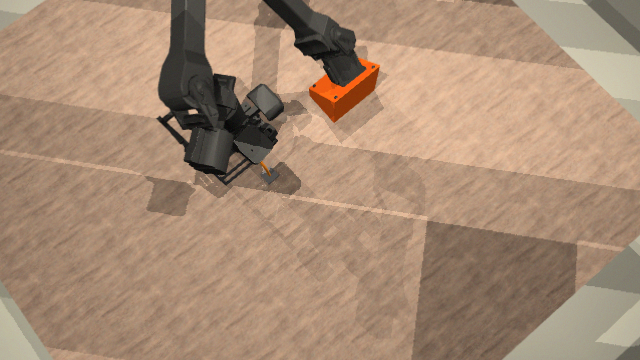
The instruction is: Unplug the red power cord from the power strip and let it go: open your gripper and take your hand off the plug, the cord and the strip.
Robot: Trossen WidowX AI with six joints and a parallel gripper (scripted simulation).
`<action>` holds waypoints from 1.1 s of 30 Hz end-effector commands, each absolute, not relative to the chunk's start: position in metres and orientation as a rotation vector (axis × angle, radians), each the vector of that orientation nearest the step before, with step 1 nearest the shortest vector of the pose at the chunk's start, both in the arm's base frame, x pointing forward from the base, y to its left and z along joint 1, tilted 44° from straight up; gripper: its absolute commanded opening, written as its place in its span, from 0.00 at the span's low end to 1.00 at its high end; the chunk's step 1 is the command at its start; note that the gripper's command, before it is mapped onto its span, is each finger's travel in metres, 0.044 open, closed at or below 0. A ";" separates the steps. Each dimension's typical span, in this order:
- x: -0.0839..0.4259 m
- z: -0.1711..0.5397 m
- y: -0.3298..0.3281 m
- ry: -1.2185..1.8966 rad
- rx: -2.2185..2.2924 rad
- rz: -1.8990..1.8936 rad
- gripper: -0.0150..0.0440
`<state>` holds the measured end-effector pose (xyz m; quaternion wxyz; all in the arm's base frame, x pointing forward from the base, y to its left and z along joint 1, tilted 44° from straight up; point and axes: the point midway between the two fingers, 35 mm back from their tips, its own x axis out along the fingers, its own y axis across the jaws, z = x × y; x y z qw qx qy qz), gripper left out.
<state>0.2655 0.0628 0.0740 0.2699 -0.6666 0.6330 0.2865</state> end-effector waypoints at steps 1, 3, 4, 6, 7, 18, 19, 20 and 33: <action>0.265 0.074 0.063 1.707 -1.797 0.774 0.34; 0.265 0.074 0.063 1.707 -1.797 0.774 0.31; 0.265 0.074 0.063 1.707 -1.797 0.774 0.30; 0.265 0.074 0.063 1.707 -1.797 0.774 0.25; 0.265 0.074 0.063 1.707 -1.797 0.774 0.25; 0.266 0.063 0.076 1.706 -1.796 0.776 0.25; 0.266 0.062 0.077 1.705 -1.796 0.776 0.25; 0.266 0.061 0.078 1.705 -1.796 0.776 0.25; 0.265 0.047 0.094 1.704 -1.796 0.778 0.25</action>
